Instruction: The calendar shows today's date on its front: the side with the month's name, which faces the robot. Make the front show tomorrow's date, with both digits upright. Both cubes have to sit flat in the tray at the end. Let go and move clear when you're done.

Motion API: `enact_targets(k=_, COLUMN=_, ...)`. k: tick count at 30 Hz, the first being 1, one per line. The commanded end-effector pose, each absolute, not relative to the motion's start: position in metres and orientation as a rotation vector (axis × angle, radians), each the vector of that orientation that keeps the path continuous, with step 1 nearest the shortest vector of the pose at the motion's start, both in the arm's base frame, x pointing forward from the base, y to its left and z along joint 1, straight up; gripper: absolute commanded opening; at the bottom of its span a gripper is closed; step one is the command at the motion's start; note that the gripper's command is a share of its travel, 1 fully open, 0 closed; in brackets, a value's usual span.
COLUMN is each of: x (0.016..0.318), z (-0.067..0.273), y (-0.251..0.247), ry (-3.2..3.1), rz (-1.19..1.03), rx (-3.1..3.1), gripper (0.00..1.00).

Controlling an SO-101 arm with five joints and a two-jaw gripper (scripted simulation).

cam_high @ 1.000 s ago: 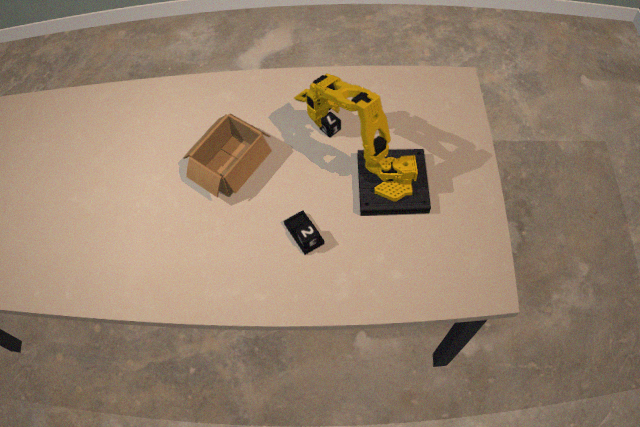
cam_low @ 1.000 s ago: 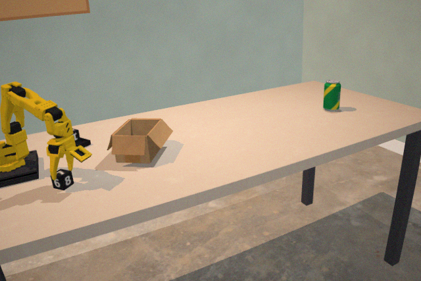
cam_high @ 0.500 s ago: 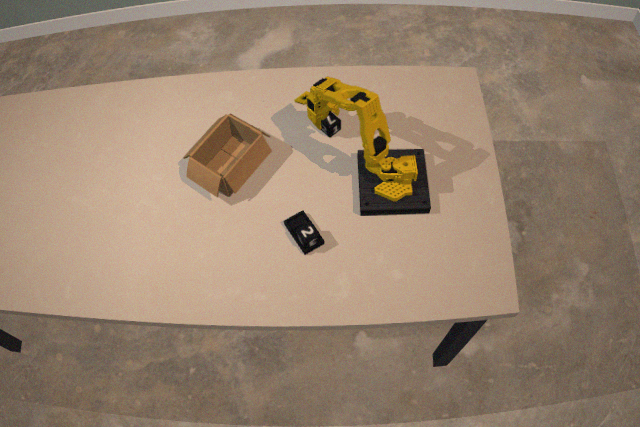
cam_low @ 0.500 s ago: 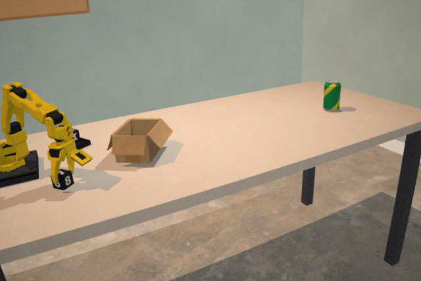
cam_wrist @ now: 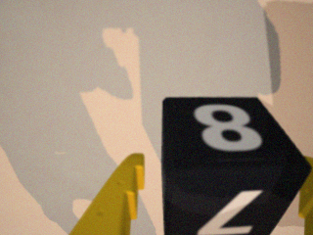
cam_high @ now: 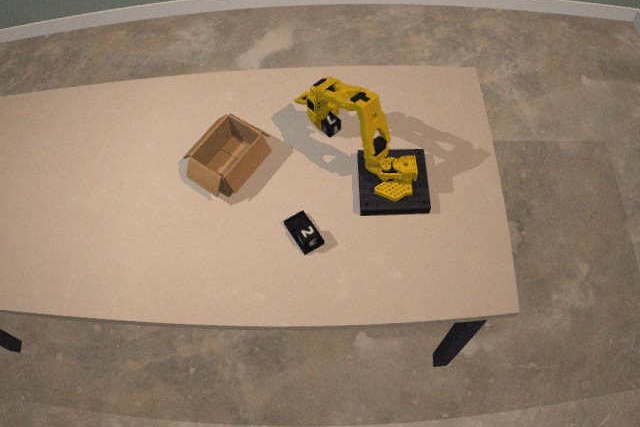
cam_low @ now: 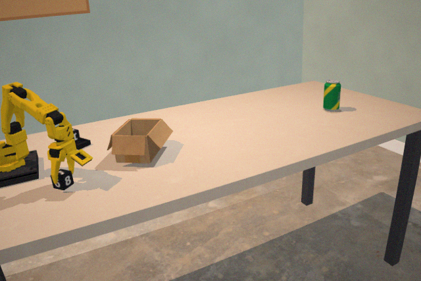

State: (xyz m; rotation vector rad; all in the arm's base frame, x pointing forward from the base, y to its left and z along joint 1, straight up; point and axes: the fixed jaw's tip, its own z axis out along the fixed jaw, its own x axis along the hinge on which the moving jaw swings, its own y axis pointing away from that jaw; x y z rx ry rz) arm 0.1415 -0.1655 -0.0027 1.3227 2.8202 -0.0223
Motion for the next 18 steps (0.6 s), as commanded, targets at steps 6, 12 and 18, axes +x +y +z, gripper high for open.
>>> enact_targets(k=6, x=0.1388, z=-0.0088, y=-0.1608, ry=2.844, rz=-0.001, rx=1.332, gripper=0.33)
enact_targets(k=12, x=0.1378, z=-0.0088, y=-0.1617, ry=2.844, rz=-0.001, rx=1.332, gripper=0.31)
enact_targets(k=18, x=0.1366, z=-0.0088, y=-0.1627, ry=2.844, rz=-0.001, rx=1.332, gripper=0.29)
